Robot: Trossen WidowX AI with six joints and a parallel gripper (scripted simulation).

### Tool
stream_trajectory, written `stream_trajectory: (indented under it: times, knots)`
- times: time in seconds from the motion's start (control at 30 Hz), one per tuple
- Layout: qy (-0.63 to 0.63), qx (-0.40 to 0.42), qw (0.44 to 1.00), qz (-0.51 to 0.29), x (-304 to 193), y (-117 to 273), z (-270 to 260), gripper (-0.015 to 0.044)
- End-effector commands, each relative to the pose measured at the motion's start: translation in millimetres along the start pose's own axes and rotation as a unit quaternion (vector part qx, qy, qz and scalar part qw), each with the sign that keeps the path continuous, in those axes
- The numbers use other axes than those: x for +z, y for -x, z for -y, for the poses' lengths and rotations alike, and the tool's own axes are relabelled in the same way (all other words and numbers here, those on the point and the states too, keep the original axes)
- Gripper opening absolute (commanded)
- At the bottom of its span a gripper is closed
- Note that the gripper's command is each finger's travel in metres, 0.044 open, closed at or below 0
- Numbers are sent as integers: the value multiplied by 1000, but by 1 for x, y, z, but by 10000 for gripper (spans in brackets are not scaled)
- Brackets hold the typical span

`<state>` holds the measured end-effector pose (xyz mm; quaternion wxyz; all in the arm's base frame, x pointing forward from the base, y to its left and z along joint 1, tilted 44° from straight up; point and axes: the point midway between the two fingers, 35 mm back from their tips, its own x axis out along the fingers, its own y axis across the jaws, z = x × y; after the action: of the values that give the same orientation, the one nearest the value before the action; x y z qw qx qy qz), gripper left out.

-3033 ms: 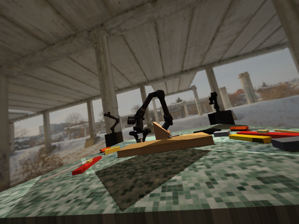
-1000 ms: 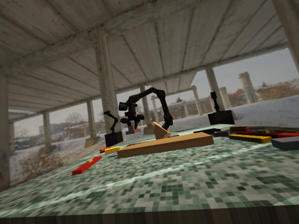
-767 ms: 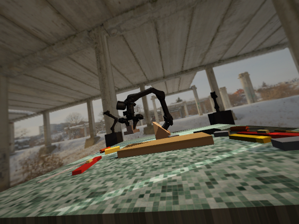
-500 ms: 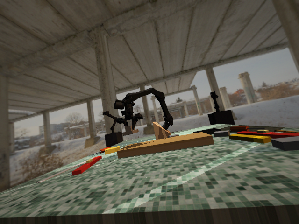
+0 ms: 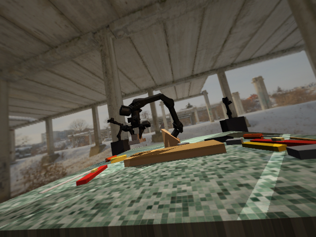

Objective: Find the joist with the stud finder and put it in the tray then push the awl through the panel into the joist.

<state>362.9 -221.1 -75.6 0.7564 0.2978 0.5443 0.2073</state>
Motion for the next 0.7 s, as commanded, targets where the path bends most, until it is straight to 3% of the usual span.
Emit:
stream_trajectory:
  times: [0.0,0.67]
  knots:
    - [-3,3,1000,0,-2,-7,0,0]
    - [-3,3,1000,1,-10,-37,-1,0]
